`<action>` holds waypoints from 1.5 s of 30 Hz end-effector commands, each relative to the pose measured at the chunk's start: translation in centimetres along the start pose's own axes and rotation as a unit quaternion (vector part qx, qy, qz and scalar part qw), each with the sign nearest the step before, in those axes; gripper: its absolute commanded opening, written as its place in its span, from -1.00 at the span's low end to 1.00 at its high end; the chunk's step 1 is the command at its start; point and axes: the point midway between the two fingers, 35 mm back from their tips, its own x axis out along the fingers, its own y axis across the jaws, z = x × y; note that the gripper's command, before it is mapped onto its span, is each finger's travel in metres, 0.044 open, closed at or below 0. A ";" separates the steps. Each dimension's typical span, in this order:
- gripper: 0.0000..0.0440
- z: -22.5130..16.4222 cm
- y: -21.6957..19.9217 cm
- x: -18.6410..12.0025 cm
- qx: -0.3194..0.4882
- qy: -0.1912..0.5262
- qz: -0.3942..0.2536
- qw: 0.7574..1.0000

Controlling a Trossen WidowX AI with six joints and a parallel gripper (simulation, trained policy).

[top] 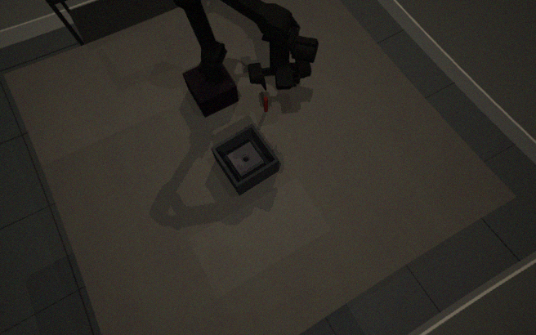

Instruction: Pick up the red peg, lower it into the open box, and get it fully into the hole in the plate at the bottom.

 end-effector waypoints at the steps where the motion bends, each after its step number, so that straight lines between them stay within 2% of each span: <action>1: 0.89 -0.2 -1.3 1.3 0.029 0.008 -0.036 0.999; 13: 0.79 -0.8 -4.0 5.7 0.122 0.013 -0.103 0.987; 30: 0.59 -1.7 -4.9 11.6 0.189 -0.010 -0.090 0.978; 35: 0.13 -2.3 -5.4 12.5 0.202 -0.005 -0.094 0.975; 44: -0.92 -2.5 -5.3 12.9 0.209 0.025 -0.099 0.972; 45: -0.95 -2.2 -5.4 12.7 0.206 0.019 -0.097 0.973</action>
